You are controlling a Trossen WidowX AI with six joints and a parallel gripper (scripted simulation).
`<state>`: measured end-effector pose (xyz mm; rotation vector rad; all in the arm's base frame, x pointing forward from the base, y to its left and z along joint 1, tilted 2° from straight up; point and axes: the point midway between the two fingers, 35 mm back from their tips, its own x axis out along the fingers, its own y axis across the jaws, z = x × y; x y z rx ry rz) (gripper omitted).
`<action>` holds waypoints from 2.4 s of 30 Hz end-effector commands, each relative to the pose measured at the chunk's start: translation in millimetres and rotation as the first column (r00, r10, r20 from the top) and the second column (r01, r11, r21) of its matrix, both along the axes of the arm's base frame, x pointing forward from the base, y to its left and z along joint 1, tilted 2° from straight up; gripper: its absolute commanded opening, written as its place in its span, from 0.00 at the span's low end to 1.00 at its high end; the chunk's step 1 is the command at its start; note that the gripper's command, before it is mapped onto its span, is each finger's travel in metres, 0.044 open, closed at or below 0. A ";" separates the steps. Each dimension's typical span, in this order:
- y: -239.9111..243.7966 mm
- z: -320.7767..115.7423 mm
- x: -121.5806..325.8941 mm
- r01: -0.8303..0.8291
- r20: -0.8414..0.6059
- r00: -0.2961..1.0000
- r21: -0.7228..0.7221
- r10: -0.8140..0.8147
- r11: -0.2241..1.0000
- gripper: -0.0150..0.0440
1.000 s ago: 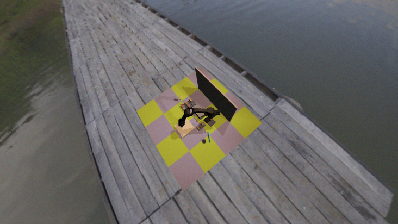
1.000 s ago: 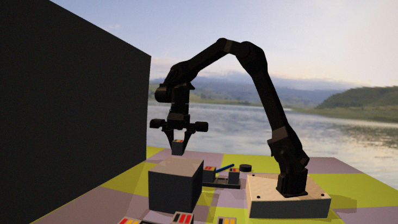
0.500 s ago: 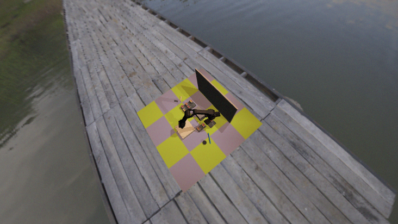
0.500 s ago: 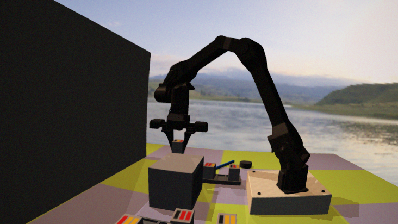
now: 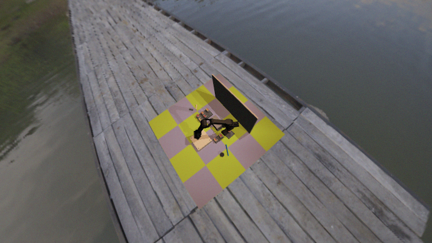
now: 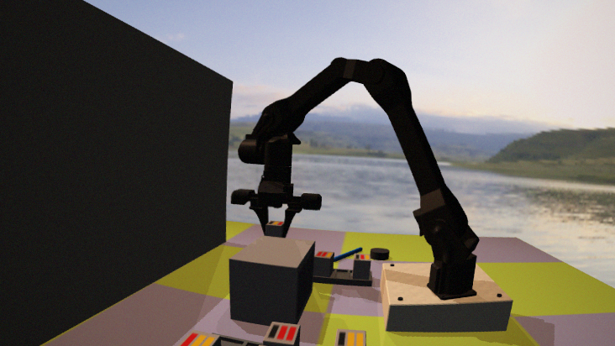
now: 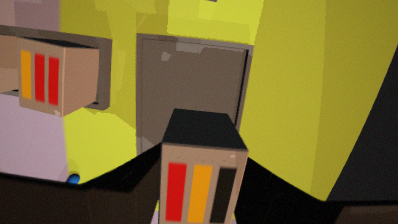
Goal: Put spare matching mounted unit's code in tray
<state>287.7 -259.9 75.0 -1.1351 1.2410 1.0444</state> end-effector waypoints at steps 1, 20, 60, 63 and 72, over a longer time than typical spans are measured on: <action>0.9 -4.5 0.2 0.003 0.001 1.000 0.003 -0.003 1.000 0.25; 2.1 -19.7 -0.3 0.003 0.001 1.000 0.003 -0.003 1.000 0.25; 5.0 -45.9 -2.8 0.000 0.000 1.000 0.001 0.000 1.000 0.34; 5.0 -45.9 -2.8 0.000 0.000 1.000 0.001 0.000 1.000 0.48; 5.0 -45.9 -2.8 0.000 0.000 1.000 0.001 0.000 1.000 0.88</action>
